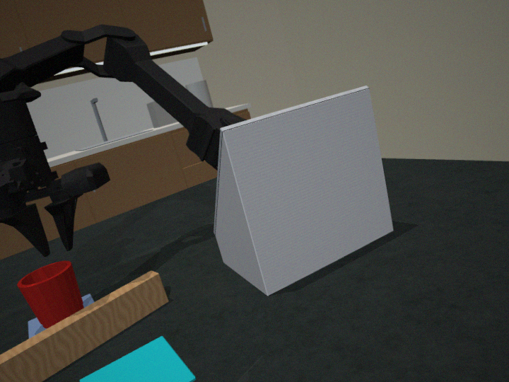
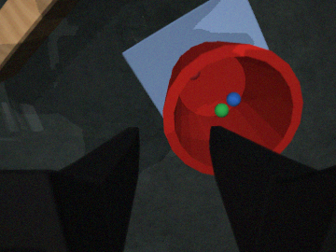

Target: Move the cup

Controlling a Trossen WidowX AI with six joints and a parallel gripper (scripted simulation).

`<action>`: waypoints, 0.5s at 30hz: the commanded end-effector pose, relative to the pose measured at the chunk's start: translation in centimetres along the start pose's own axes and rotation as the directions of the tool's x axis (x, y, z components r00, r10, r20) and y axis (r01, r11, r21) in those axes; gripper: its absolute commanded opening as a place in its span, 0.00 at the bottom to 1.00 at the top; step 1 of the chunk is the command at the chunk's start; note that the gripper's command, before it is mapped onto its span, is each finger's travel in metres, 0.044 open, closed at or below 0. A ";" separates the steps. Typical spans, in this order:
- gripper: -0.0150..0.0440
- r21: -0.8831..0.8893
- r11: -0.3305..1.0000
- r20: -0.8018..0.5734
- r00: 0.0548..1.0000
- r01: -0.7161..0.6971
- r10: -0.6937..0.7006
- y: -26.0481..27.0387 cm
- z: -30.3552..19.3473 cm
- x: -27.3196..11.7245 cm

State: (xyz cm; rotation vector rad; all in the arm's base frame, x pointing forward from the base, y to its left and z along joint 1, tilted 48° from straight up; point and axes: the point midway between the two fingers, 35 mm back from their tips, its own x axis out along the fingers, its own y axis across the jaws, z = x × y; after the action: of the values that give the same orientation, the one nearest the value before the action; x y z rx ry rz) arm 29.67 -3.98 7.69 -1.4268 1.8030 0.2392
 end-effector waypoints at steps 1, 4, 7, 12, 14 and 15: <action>0.50 -0.005 1.000 -0.005 1.000 0.001 -0.001 -0.1 0.0 0.6; 0.50 -0.005 1.000 -0.005 1.000 0.001 -0.001 -0.1 0.0 1.1; 0.50 -0.005 1.000 -0.004 1.000 0.001 -0.001 -0.1 0.0 1.6; 0.50 -0.005 1.000 -0.004 1.000 0.001 -0.001 -0.1 0.0 2.4; 0.50 -0.005 1.000 -0.004 1.000 0.001 -0.001 -0.2 0.0 2.7; 0.50 -0.005 1.000 -0.004 1.000 0.001 -0.001 -0.2 0.0 2.9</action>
State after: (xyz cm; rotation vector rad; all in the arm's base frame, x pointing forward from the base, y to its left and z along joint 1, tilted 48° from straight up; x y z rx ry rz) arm 29.93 -5.51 6.23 -1.4290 1.7959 0.2389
